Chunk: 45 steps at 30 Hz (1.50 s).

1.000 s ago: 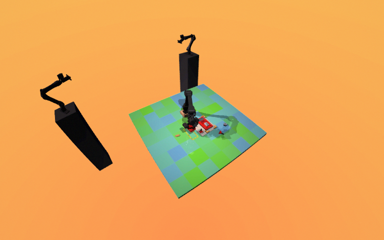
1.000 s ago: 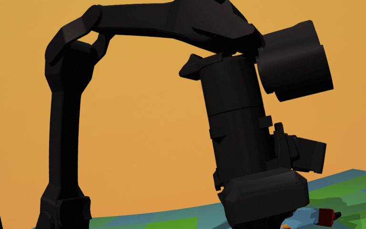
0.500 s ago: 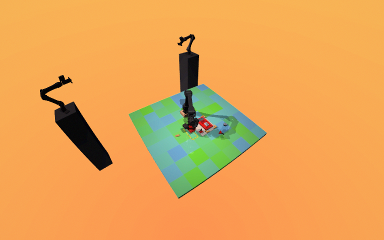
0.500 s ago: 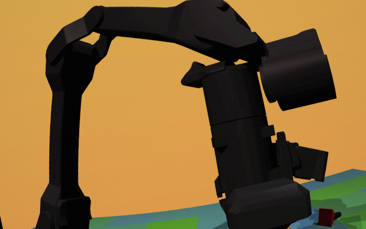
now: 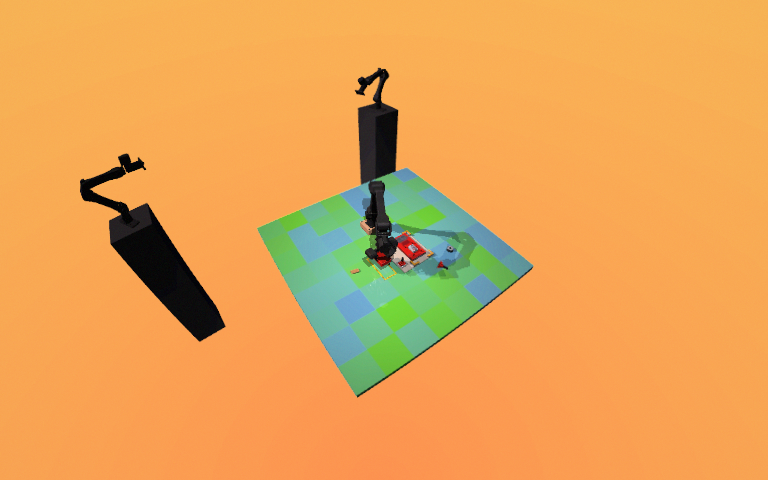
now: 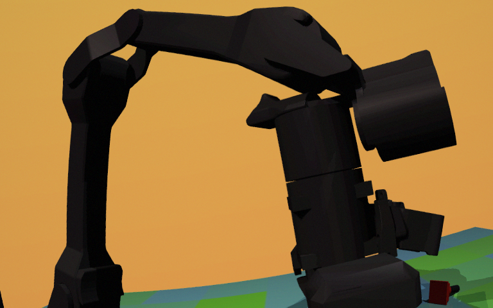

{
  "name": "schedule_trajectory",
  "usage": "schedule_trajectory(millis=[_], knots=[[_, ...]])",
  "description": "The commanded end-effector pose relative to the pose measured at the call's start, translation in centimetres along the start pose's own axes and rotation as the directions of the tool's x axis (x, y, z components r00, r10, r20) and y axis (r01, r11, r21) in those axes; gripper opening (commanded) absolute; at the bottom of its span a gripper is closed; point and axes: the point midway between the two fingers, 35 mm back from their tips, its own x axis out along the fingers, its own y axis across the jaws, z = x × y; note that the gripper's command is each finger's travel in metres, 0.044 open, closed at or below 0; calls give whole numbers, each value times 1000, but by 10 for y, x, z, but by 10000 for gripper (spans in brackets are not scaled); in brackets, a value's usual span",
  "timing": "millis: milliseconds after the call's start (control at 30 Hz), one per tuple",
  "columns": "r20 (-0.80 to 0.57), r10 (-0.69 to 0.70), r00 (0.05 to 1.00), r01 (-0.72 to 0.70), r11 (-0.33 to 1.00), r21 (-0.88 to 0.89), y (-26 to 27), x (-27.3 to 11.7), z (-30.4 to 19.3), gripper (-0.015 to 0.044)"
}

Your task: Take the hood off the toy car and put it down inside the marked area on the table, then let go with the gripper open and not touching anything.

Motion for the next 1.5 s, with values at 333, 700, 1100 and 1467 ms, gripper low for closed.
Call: schedule_trajectory(millis=[333, 700, 1100, 1467], knots=[[-2, 0, 1000, 0, 1000, -2, 0, 9, 0, 0], [-2, 1, 1000, -1, 1000, -2, 0, 16, 0, 0], [-2, 1, 1000, -1, 1000, -2, 0, 23, -1, 0], [-2, 1, 1000, -1, 1000, -2, 1, 30, -1, 0]])
